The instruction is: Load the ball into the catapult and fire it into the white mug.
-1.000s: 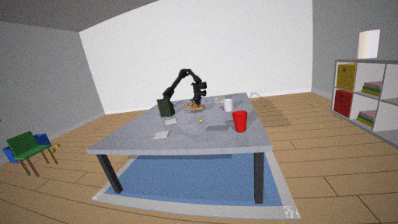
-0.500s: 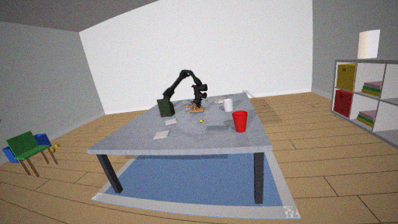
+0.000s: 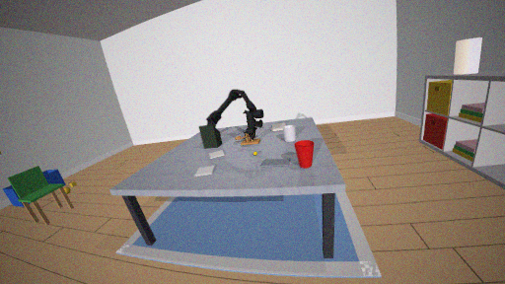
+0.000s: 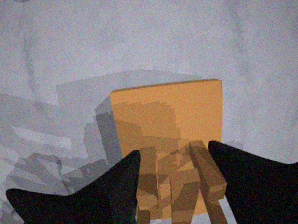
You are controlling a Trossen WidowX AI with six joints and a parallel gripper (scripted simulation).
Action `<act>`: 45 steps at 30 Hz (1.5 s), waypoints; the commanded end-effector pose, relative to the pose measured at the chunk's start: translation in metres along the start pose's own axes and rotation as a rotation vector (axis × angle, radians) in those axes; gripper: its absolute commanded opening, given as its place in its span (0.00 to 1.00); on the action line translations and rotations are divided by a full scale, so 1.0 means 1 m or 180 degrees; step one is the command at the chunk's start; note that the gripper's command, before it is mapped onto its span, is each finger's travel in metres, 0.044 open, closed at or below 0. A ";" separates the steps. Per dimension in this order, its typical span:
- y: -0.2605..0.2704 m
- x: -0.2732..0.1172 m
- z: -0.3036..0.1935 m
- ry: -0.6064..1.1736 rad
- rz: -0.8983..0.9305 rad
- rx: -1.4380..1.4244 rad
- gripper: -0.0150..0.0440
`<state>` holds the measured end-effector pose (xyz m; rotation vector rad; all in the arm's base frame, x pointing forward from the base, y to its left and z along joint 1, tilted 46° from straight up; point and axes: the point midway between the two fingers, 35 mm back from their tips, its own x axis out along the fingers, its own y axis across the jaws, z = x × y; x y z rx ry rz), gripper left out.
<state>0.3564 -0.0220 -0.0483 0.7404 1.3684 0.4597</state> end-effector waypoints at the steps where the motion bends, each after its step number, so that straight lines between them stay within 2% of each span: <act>1: 0.000 0.000 0.000 -0.0002 -0.0002 -0.0014 0.25; 4: 0.000 0.000 0.000 -0.0002 -0.0002 -0.0014 0.25; 18: 0.000 0.000 0.000 -0.0002 -0.0002 -0.0014 0.88; 21: -0.001 -0.024 0.003 -0.0003 -0.0016 -0.0010 1.00; 25: -0.002 -0.089 0.001 0.0001 -0.0019 -0.0002 1.00; 27: -0.001 -0.100 -0.001 0.0002 -0.0015 -0.0001 1.00; 33: -0.001 -0.100 -0.001 0.0002 -0.0015 -0.0001 1.00; 34: -0.002 -0.087 0.001 -0.0005 0.0001 0.0033 1.00; 41: -0.001 -0.097 -0.002 -0.0028 0.0002 0.0019 1.00; 45: -0.001 -0.060 -0.001 -0.0029 0.0005 0.0019 1.00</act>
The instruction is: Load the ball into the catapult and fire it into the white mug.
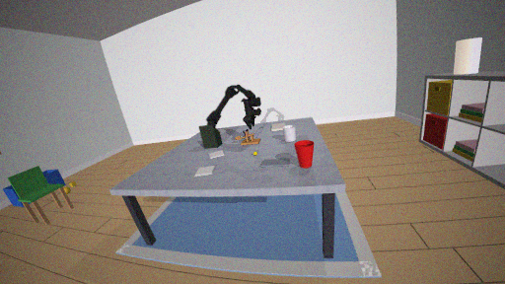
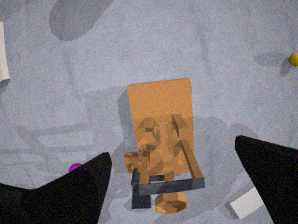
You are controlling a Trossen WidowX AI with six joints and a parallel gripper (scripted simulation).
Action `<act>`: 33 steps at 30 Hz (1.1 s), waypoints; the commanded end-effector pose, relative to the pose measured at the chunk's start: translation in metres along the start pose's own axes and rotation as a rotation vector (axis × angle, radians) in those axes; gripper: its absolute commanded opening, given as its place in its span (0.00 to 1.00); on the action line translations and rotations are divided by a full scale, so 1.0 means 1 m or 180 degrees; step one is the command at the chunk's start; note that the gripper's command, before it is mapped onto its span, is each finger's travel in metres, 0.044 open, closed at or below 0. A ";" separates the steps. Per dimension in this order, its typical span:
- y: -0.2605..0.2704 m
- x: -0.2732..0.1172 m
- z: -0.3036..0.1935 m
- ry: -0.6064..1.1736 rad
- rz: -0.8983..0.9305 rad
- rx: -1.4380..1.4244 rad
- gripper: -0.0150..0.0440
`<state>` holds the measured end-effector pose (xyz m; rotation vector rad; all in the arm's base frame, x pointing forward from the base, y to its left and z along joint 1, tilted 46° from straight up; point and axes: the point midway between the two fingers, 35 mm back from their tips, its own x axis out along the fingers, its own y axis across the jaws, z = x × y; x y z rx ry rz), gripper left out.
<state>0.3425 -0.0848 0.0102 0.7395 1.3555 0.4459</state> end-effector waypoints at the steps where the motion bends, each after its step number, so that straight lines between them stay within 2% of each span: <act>1: 0.003 0.034 -0.003 0.0024 0.0029 0.0012 1.00; 33: 0.004 0.078 -0.003 0.0024 0.0034 0.0013 1.00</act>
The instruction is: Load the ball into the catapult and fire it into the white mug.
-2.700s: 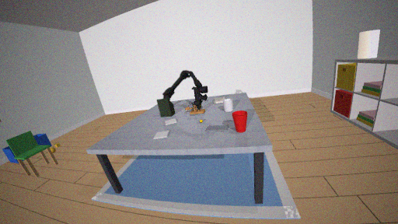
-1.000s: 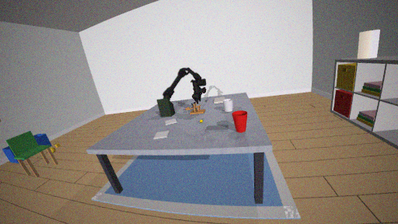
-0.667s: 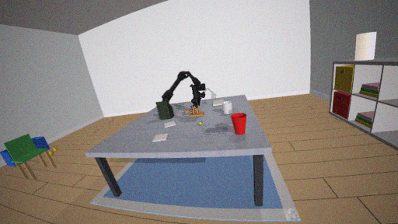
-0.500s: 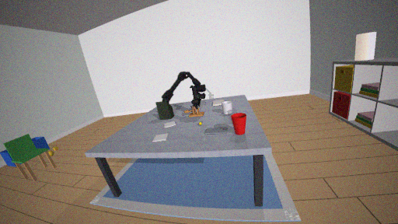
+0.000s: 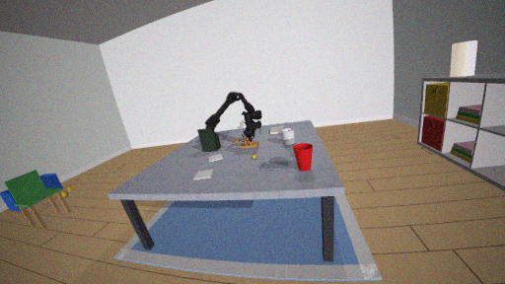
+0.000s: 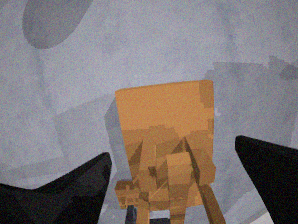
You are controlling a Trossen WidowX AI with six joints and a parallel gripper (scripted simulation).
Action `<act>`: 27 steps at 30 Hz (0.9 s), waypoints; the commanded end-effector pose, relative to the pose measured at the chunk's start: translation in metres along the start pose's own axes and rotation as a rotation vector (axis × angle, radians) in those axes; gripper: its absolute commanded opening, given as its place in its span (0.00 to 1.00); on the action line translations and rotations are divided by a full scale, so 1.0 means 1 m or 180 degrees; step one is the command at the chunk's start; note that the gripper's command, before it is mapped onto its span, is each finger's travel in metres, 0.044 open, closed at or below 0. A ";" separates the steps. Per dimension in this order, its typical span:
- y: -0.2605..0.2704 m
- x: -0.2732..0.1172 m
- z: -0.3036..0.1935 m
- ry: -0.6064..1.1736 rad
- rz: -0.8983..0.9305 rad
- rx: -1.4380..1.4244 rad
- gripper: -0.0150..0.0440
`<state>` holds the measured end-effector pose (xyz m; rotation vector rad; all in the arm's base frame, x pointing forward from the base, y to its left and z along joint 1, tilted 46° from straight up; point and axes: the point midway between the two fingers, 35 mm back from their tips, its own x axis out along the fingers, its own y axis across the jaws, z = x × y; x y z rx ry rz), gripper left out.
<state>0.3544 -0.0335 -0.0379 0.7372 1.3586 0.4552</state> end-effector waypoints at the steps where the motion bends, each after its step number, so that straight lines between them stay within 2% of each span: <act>1: 0.000 0.008 -0.001 0.0003 0.0021 0.0029 1.00; 10: 0.001 0.019 -0.002 0.0004 0.0026 0.0029 1.00; 22: 0.001 0.015 -0.001 0.0006 0.0007 0.0000 0.47; 27: 0.001 0.015 -0.001 0.0006 0.0007 0.0000 0.41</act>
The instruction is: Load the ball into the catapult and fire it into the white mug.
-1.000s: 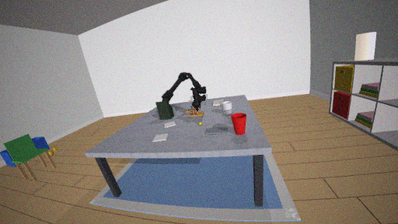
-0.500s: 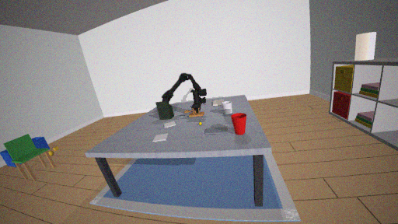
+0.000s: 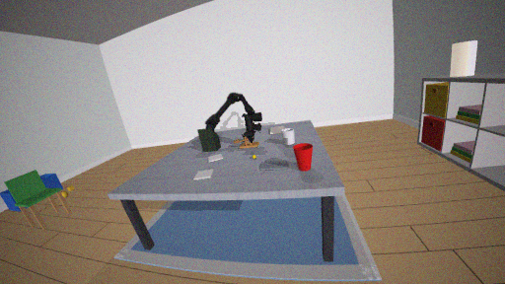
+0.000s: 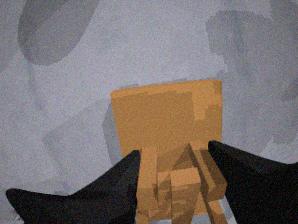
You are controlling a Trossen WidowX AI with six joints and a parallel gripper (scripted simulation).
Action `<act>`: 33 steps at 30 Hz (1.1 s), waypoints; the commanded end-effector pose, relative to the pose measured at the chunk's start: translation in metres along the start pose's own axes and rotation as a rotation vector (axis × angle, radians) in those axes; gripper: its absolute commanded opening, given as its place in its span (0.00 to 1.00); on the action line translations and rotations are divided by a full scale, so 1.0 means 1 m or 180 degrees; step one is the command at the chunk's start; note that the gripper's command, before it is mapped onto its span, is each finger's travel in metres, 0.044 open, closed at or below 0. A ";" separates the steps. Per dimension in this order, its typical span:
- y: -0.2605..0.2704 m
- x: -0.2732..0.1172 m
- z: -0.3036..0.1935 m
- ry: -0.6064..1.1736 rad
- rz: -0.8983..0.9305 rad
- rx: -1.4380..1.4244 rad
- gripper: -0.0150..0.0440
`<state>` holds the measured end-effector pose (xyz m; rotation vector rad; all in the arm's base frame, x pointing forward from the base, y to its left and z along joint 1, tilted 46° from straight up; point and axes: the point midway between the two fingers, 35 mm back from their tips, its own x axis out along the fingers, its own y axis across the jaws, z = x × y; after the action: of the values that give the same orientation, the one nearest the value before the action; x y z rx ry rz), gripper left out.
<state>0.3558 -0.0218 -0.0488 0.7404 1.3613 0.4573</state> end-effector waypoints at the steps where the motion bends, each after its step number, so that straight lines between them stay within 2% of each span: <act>1: 0.000 -0.003 0.001 -0.0004 -0.0003 -0.0006 0.37; 3: -0.001 -0.025 0.001 -0.0003 -0.0009 -0.0003 0.28; 6: -0.001 -0.050 0.000 0.0000 -0.0007 0.0000 0.25; 33: -0.001 -0.014 0.002 -0.0006 0.0007 0.0024 0.25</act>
<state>0.3545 -0.0340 -0.0365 0.7345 1.3667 0.4610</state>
